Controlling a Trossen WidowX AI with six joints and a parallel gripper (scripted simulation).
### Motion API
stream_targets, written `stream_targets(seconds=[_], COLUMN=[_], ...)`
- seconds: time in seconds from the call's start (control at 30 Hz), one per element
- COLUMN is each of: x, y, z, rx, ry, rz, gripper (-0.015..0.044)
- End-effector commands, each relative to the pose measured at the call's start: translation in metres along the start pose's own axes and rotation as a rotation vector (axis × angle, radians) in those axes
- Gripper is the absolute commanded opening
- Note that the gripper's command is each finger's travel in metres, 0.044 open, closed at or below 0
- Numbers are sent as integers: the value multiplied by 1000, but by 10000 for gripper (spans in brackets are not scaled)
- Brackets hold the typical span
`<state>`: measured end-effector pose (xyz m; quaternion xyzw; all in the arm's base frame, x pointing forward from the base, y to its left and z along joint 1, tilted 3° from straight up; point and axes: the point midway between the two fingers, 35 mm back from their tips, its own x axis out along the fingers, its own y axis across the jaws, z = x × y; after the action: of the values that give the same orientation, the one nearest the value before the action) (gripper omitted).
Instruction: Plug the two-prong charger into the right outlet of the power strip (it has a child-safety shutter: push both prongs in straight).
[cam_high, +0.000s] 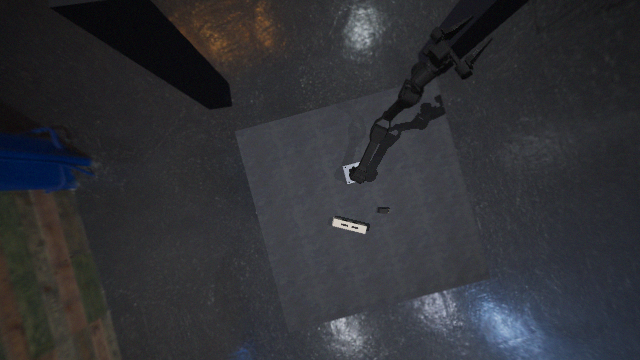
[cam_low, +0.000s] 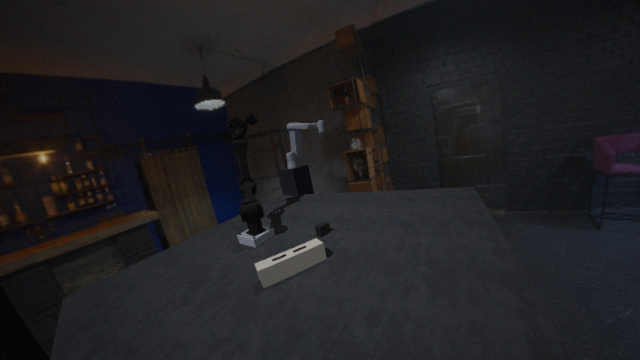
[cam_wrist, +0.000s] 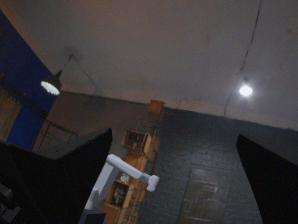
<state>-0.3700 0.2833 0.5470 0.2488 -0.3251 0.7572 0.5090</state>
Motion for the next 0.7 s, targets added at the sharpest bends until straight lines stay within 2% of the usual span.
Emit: stream_targets(seconds=[0.0,0.27,0.67], x=[-5,-26,-57], y=[-19,-67,-124], z=[48,133,180], rx=[-36,-101,-115], ry=[-101,-272,-356], rz=[-43,-169,-329], gripper=[440,440,440])
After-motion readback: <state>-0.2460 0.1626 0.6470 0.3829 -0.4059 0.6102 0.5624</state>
